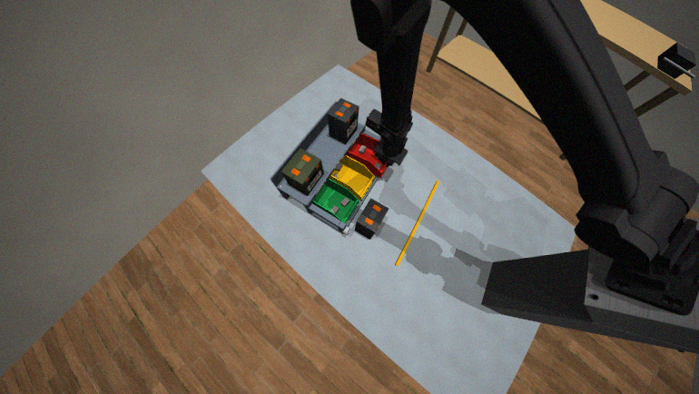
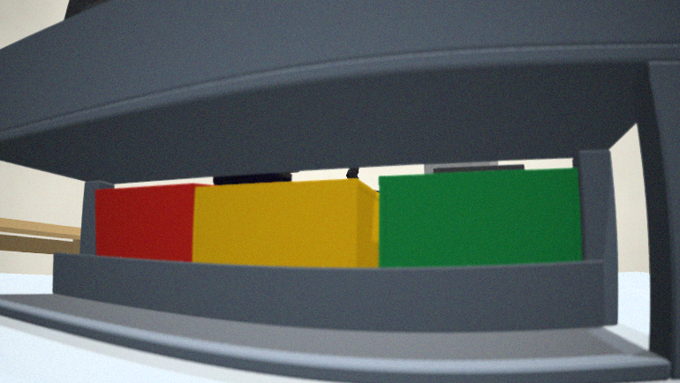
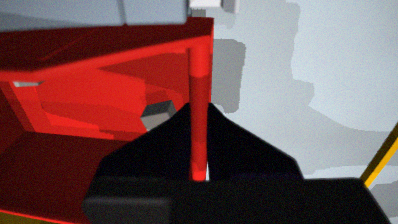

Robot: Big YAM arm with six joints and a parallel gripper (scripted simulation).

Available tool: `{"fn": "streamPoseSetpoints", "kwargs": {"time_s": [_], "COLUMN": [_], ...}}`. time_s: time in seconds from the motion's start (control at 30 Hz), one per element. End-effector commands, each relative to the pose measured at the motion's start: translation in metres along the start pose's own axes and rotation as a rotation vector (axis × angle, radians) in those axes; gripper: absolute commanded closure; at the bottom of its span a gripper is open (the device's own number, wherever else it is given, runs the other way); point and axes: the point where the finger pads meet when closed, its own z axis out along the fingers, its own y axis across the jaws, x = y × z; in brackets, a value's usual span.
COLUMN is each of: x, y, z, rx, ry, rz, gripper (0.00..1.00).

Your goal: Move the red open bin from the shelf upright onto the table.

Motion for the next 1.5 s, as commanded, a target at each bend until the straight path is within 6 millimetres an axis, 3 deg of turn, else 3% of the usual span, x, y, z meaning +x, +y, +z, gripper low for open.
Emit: {"fn": "streamPoseSetpoints", "kwargs": {"time_s": [0.0,0.53,0.67,1.03,1.13,1.2,1.47], "x": [-0.007,-0.01,-0.011,-0.01,-0.001,-0.006,-0.008], "y": [0.016,-0.023,-0.048,-0.084,-0.077,-0.093,-0.118], "z": [-0.016,-0.01,-0.002,-0.003,-0.005,-0.002,-0.003], "rx": [-0.045,-0.029,-0.006,-0.002,-0.016,-0.001,0.001], "ry": [-0.015,-0.015,-0.011,-0.01,-0.001,-0.006,-0.009], "rz": [-0.016,-0.011,-0.002,0.0,-0.01,-0.003,0.001], "gripper": [1.0,1.0,1.0,1.0,1.0,1.0,1.0]}}
